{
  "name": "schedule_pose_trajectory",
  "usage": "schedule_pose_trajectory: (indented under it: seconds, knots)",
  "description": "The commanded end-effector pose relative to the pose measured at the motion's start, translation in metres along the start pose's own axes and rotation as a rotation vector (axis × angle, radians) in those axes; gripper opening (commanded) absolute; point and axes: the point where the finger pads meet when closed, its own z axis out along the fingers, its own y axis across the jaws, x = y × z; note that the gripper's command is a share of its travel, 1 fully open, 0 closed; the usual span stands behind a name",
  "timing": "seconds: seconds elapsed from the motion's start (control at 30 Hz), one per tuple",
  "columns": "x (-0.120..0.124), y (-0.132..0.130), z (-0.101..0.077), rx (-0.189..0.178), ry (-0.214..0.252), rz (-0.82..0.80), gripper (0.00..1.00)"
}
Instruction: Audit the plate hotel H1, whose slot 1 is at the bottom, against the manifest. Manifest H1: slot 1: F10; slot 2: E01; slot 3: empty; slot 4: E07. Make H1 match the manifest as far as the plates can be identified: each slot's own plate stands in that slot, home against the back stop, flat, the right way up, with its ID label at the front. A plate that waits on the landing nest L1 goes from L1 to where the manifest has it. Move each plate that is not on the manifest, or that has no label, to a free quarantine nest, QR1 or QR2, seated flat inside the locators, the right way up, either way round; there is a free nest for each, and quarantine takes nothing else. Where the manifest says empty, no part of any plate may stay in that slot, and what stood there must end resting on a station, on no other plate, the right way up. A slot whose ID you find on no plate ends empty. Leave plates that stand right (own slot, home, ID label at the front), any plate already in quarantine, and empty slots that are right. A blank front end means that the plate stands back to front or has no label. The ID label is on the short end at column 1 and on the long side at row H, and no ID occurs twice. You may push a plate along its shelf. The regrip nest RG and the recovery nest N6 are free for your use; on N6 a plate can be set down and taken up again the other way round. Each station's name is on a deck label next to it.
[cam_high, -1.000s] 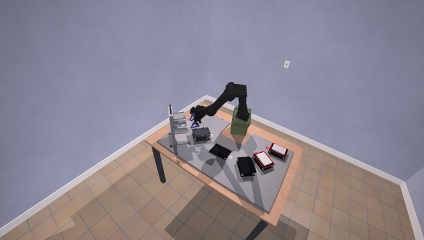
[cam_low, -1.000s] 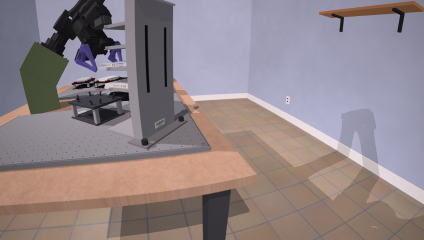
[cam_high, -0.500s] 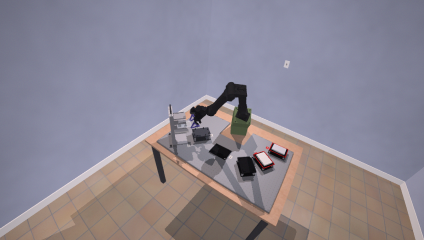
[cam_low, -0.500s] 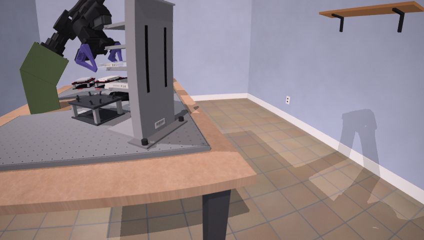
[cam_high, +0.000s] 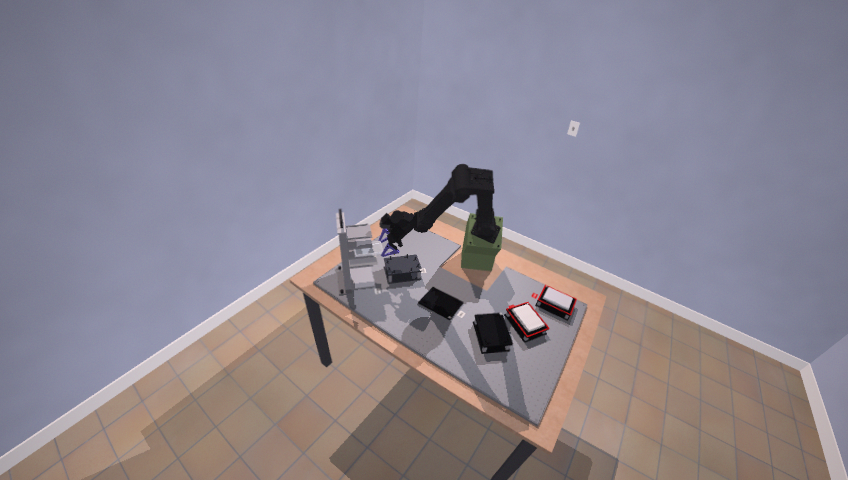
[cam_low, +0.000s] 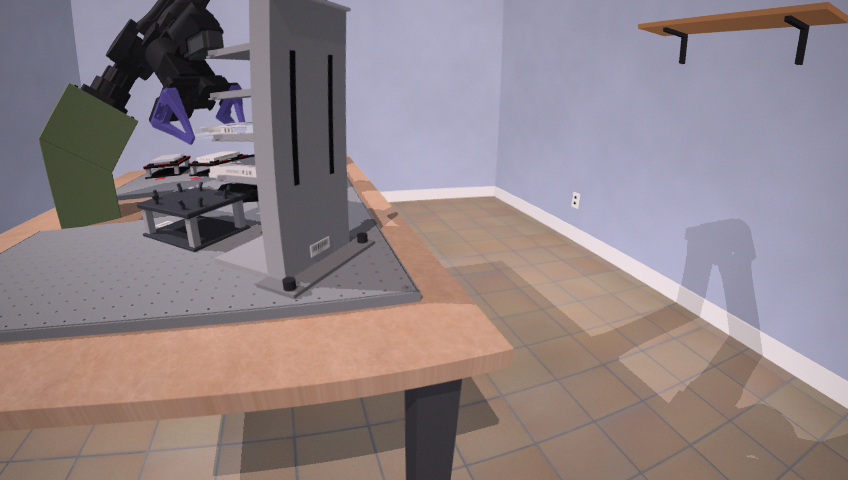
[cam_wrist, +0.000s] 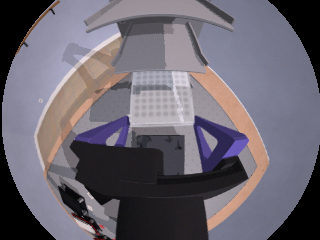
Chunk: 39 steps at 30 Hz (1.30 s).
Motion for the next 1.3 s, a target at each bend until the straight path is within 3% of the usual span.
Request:
schedule_pose_trajectory:
  seconds: [0.0,0.17,0.2,0.27,0.33,1.27]
  knots:
    - [-0.013,0.002,0.004,-0.008,-0.026,-0.016,1.0]
    - [-0.013,0.002,0.004,-0.008,-0.026,-0.016,1.0]
    - [-0.03,-0.001,-0.008,-0.001,-0.042,-0.026,1.0]
    - [-0.015,-0.003,-0.014,0.005,-0.022,-0.013,1.0]
    - [-0.019,0.0,-0.017,-0.003,-0.046,-0.03,1.0]
    - [0.011,0.0,-0.045,-0.003,-0.044,-0.027,1.0]
